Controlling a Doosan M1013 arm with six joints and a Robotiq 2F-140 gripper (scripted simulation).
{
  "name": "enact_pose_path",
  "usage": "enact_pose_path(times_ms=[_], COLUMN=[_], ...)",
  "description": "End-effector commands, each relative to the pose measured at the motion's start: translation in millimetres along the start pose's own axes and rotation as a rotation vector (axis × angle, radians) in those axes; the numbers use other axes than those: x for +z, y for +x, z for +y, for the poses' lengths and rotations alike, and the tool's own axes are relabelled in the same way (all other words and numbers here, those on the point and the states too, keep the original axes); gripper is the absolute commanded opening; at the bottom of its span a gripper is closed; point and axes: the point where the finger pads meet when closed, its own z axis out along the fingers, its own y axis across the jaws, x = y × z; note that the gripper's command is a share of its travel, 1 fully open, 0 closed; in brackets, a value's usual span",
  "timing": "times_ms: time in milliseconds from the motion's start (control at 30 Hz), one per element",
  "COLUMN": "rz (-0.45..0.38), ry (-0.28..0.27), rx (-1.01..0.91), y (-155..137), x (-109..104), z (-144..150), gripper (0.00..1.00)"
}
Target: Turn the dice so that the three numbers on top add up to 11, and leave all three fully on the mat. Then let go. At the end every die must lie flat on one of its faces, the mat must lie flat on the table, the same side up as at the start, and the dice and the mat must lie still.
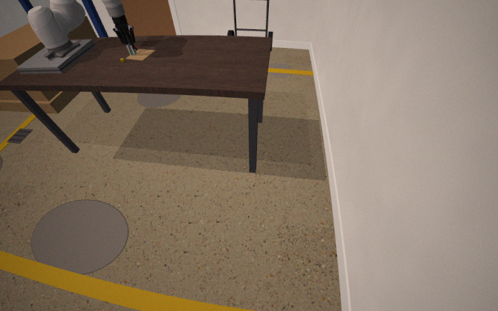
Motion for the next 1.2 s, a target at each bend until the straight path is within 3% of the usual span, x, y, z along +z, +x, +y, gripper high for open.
enact_pose_path(times_ms=[0,333,800,967,1167], rz=[0.000,0.000,0.000,0.000,0.000], ry=[0.000,0.000,0.000,0.000,0.000], rx=[0.000,0.000,0.000,0.000,0.000], y=[0.0,0.0,0.0,0.0,0.0], x=[-0.1,-0.1,-1.7,-13.5,-42.6], z=[0.0,0.0,0.0,0.0,0.0], gripper=[0.14,0.21,0.21,0.21,0.21])
